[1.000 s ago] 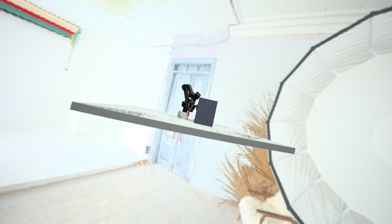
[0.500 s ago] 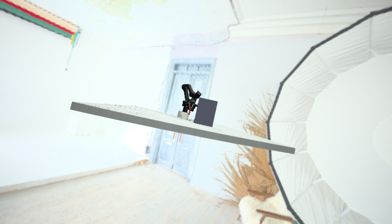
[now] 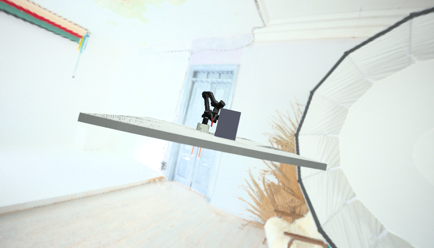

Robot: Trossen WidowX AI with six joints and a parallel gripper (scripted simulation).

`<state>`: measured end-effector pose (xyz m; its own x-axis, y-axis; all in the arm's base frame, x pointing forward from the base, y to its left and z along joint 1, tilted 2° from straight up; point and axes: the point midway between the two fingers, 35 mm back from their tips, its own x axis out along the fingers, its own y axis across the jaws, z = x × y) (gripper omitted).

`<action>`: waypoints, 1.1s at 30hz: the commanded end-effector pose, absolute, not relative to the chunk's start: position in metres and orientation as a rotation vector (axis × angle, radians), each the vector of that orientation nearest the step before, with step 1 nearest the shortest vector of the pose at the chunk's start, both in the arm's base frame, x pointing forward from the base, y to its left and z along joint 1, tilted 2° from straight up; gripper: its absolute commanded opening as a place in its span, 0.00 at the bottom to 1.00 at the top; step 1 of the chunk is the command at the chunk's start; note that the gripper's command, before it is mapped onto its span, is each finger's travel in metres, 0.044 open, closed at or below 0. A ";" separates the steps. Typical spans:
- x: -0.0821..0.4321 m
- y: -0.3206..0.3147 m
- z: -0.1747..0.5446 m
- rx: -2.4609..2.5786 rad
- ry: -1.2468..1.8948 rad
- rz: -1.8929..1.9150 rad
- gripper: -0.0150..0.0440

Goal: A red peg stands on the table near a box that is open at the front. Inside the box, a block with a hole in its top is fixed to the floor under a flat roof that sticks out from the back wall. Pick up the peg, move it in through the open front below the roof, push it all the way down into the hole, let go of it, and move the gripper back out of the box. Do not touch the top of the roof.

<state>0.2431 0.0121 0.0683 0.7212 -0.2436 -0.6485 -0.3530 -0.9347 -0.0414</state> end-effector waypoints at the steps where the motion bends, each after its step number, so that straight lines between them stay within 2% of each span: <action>1: 0.248 0.016 0.070 -2.761 0.485 1.007 0.25; 33: 0.279 0.053 0.077 -2.758 0.478 1.010 0.25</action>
<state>0.2753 0.0491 0.0770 0.7200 -0.2376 -0.6521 -0.3497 -0.9358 -0.0451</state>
